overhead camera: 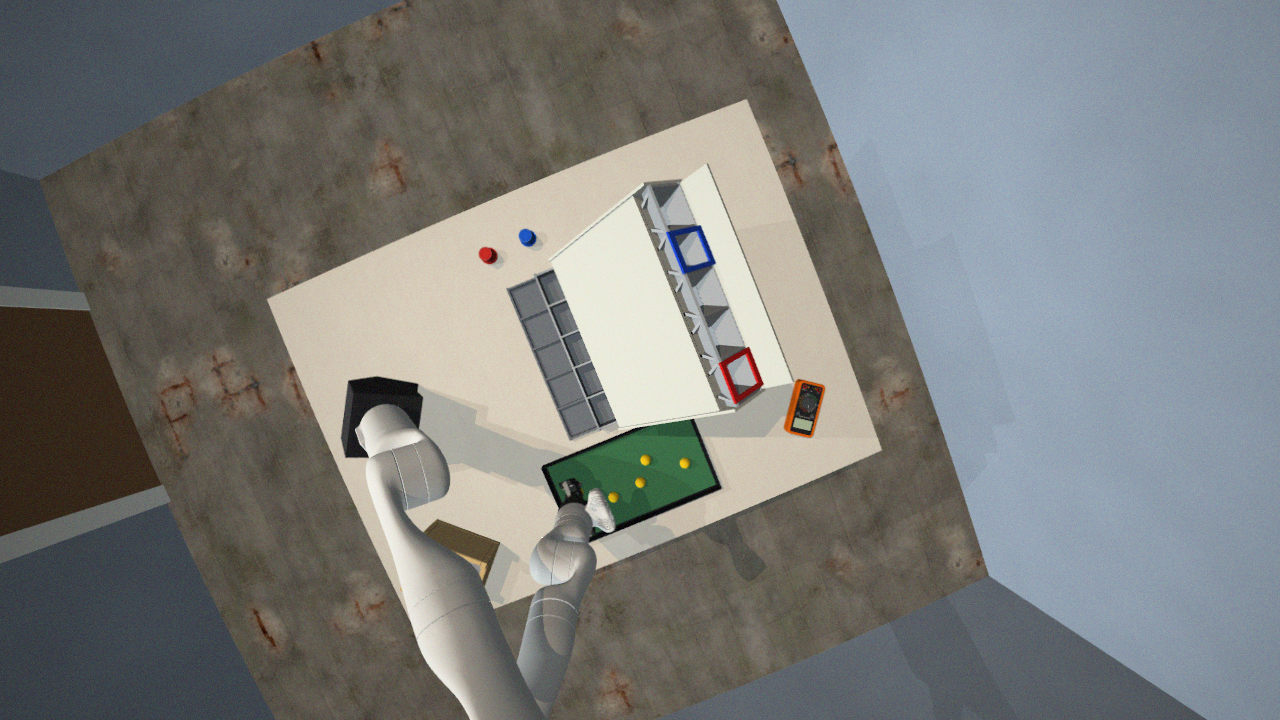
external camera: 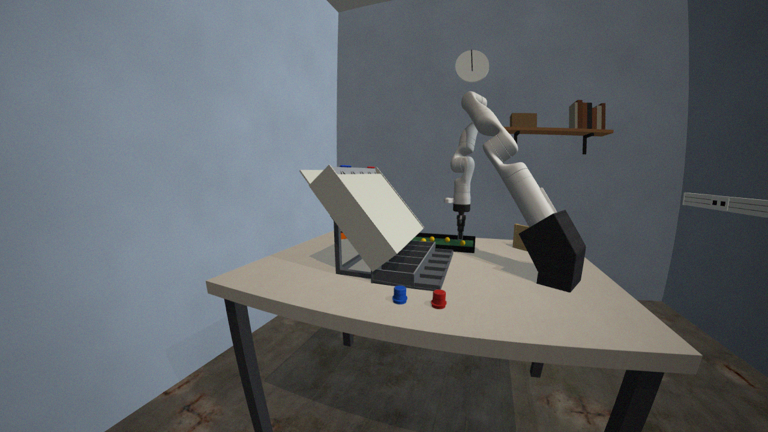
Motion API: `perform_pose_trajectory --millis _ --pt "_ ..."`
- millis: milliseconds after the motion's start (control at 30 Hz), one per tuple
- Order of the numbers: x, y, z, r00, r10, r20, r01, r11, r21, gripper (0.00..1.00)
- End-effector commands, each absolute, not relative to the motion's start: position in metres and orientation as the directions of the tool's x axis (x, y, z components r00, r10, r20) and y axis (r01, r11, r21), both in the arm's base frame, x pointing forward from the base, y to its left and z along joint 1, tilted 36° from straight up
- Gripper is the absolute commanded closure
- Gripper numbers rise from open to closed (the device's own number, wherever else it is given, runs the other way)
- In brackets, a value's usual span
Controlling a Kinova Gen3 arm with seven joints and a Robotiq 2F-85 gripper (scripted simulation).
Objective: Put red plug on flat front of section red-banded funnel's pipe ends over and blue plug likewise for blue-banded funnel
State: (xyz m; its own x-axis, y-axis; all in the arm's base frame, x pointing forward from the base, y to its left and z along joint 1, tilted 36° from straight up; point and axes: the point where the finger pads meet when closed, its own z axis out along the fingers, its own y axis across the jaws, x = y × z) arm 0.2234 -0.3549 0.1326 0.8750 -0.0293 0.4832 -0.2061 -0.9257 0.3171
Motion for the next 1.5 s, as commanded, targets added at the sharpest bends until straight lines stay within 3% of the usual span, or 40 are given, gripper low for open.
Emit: perform_pose_trajectory --millis 0,1467 --pt "0.2139 -0.3545 0.124 0.866 -0.059 0.496 -0.24 -0.92 0.31 0.5" --pt "0.2181 -0.3582 0.1181 0.874 -0.039 0.484 -0.212 -0.927 0.308 0.5"
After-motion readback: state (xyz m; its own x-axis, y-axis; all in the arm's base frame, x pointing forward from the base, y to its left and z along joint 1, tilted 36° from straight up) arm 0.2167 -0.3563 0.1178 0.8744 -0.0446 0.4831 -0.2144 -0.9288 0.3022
